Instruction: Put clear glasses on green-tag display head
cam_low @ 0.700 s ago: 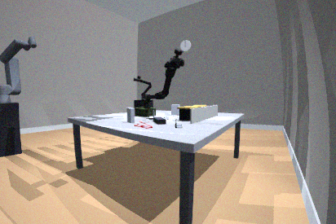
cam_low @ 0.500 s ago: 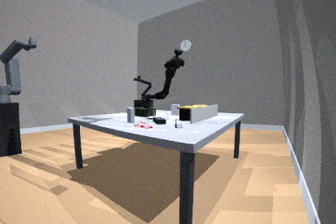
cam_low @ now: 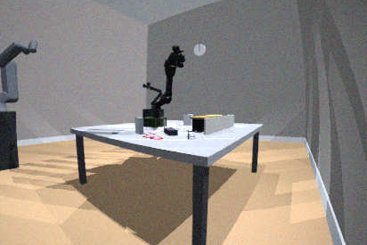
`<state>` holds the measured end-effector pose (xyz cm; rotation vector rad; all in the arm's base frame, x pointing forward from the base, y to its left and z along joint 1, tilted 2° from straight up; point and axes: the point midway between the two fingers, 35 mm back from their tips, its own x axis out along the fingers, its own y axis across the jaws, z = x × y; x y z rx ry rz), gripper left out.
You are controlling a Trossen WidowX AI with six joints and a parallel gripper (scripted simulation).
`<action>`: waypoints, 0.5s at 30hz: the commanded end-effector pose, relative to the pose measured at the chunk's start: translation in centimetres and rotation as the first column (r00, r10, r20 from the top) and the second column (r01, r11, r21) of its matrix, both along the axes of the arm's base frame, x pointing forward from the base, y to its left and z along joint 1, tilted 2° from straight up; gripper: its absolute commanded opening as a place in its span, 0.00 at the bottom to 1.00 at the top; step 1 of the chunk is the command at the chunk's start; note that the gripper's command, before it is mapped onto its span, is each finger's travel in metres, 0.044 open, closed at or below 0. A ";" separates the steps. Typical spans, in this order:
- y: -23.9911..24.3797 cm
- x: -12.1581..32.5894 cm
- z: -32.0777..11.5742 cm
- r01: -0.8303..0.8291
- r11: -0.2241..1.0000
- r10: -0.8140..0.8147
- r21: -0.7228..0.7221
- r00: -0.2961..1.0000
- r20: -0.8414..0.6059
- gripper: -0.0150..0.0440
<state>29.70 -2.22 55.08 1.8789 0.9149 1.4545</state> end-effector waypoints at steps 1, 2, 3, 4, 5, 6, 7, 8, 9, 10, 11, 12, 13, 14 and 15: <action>-1.0 -5.5 2.5 0.113 0.993 -0.108 -0.035 0.984 0.139 0.38; -1.4 -6.7 3.0 0.150 0.988 -0.141 -0.042 0.976 0.168 0.33; -1.7 -7.9 3.4 0.186 0.981 -0.174 -0.049 0.965 0.195 0.29; -1.8 -9.1 3.8 0.222 0.973 -0.205 -0.057 0.953 0.222 0.25; -1.9 -10.2 4.2 0.258 0.964 -0.235 -0.065 0.940 0.248 0.25; -1.9 -11.3 4.6 0.294 0.953 -0.264 -0.073 0.925 0.274 0.25; -1.8 -12.4 4.9 0.328 0.941 -0.291 -0.082 0.909 0.300 0.25; -1.6 -12.7 4.7 0.330 0.940 -0.291 -0.090 0.909 0.298 0.25; -1.2 -13.2 4.4 0.333 0.937 -0.291 -0.105 0.911 0.293 0.25; -0.7 -14.1 4.2 0.355 0.927 -0.305 -0.124 0.903 0.303 0.25; -0.4 -15.1 4.4 0.390 0.911 -0.331 -0.135 0.885 0.328 0.25; -0.1 -16.0 4.6 0.425 0.893 -0.355 -0.145 0.866 0.353 0.25; 0.4 -16.8 4.8 0.459 0.874 -0.377 -0.157 0.846 0.378 0.25; 0.9 -17.5 4.9 0.493 0.854 -0.397 -0.168 0.825 0.402 0.25; 1.5 -18.2 5.0 0.525 0.832 -0.415 -0.181 0.804 0.425 0.25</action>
